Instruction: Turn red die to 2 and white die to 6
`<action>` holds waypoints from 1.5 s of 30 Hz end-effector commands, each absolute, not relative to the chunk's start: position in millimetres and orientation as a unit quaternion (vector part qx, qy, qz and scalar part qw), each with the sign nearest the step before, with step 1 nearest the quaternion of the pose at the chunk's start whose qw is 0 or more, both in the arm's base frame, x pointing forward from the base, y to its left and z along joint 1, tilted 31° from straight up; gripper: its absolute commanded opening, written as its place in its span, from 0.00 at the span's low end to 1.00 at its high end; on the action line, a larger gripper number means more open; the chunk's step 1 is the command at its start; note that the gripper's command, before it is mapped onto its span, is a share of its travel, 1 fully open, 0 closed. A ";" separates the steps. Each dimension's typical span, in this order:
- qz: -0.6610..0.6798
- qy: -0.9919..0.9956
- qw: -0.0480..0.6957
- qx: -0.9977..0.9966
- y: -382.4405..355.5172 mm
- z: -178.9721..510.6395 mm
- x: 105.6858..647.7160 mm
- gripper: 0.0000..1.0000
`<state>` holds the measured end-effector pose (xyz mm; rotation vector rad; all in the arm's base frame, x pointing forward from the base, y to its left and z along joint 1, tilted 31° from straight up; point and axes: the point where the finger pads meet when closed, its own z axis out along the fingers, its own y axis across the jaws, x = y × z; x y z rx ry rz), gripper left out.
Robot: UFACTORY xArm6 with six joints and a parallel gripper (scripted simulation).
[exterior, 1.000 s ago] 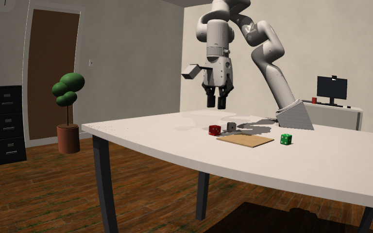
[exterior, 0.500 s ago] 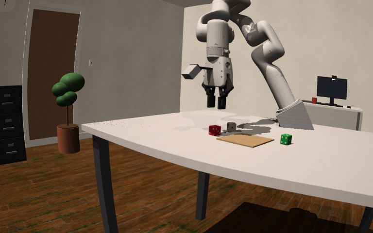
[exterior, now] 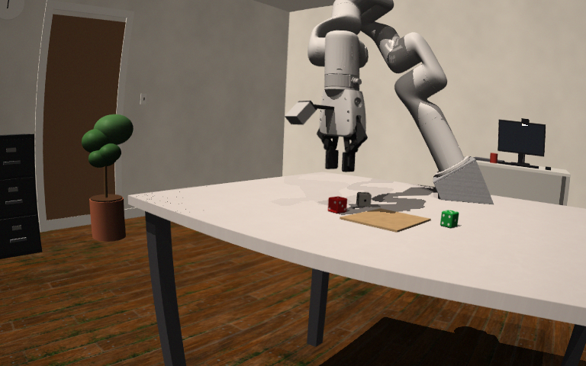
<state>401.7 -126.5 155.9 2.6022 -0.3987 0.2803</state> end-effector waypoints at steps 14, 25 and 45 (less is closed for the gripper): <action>0.104 -0.146 0.244 0.953 -129.4 151.9 403.5 0.47; 0.104 -0.146 0.244 0.953 -135.3 142.1 405.0 0.47; 0.104 -0.146 0.244 0.953 -149.1 119.2 408.5 0.47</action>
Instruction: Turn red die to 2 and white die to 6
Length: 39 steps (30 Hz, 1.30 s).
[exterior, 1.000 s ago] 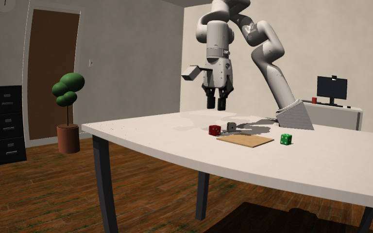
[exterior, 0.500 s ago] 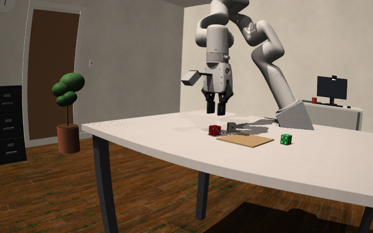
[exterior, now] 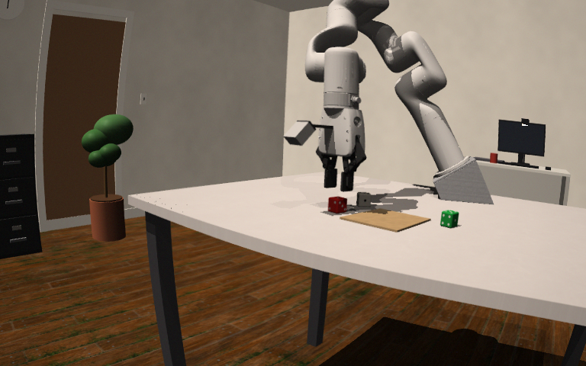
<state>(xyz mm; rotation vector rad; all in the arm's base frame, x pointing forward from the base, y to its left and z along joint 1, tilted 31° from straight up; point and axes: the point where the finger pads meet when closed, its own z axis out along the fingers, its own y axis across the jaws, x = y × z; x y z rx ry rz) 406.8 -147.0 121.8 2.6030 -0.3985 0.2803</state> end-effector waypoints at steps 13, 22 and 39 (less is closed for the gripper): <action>0.104 -0.146 0.244 0.953 -152.5 113.5 409.3 0.47; 0.104 -0.146 0.244 0.953 -152.8 113.2 409.4 0.47; 0.104 -0.146 0.244 0.953 -152.8 113.2 409.4 0.47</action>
